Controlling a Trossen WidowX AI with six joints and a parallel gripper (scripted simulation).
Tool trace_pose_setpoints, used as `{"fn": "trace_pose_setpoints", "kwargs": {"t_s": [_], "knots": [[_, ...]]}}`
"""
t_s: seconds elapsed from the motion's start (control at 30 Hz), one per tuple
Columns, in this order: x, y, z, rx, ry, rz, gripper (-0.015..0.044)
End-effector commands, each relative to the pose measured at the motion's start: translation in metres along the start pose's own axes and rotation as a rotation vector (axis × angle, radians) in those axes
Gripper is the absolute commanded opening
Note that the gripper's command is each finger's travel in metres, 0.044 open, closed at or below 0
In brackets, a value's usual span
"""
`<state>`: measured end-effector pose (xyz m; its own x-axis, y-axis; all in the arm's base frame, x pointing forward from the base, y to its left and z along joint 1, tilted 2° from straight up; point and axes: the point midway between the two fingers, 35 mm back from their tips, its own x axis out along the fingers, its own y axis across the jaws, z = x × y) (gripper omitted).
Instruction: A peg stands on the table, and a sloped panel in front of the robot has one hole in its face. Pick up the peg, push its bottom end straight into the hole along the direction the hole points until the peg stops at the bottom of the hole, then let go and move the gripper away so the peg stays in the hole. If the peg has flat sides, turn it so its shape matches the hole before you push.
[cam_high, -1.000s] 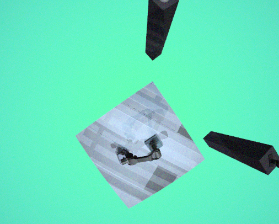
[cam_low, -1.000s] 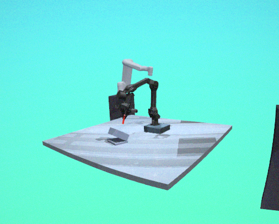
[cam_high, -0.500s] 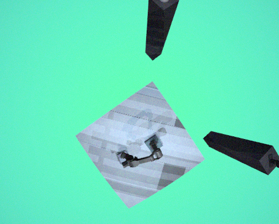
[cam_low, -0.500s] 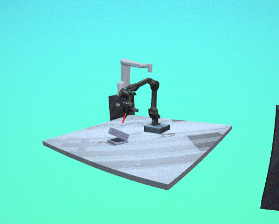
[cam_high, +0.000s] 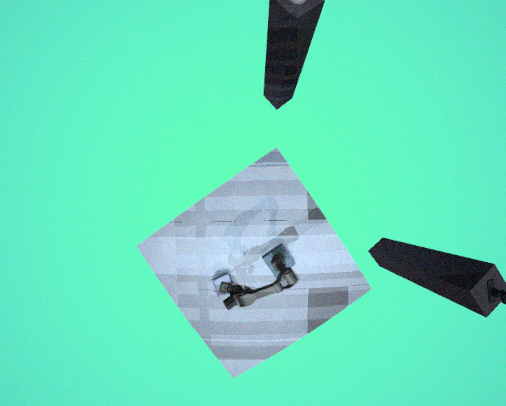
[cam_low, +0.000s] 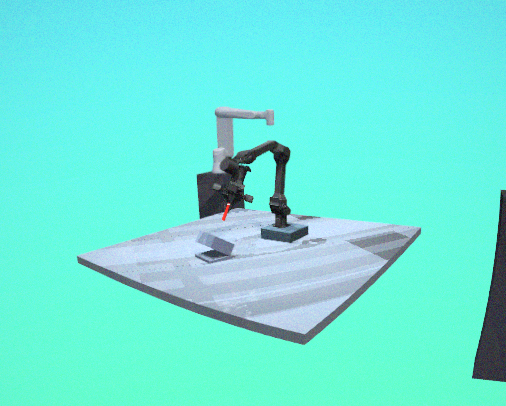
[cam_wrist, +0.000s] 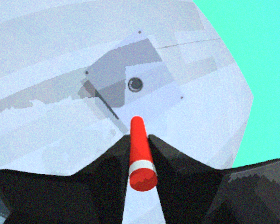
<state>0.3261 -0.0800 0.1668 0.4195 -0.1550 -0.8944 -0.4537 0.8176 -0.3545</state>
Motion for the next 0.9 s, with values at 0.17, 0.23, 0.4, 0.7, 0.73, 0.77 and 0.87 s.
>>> {"fn": "trace_pose_setpoints", "kwargs": {"t_s": [0.17,0.23,0.4,0.7,0.73,0.77,0.87], "knots": [[0.000,0.003,0.009,-0.049,-0.024,-0.020,0.0000],[0.004,0.003,0.010,-0.053,-0.027,-0.022,0.0000],[0.014,0.002,0.014,-0.065,-0.035,-0.027,0.0000],[0.032,0.003,0.020,-0.085,-0.049,-0.038,0.0000],[0.034,0.003,0.021,-0.088,-0.051,-0.039,0.0000],[0.036,0.003,0.021,-0.090,-0.053,-0.040,0.0000],[0.042,0.004,0.023,-0.097,-0.057,-0.043,0.0000]]}}
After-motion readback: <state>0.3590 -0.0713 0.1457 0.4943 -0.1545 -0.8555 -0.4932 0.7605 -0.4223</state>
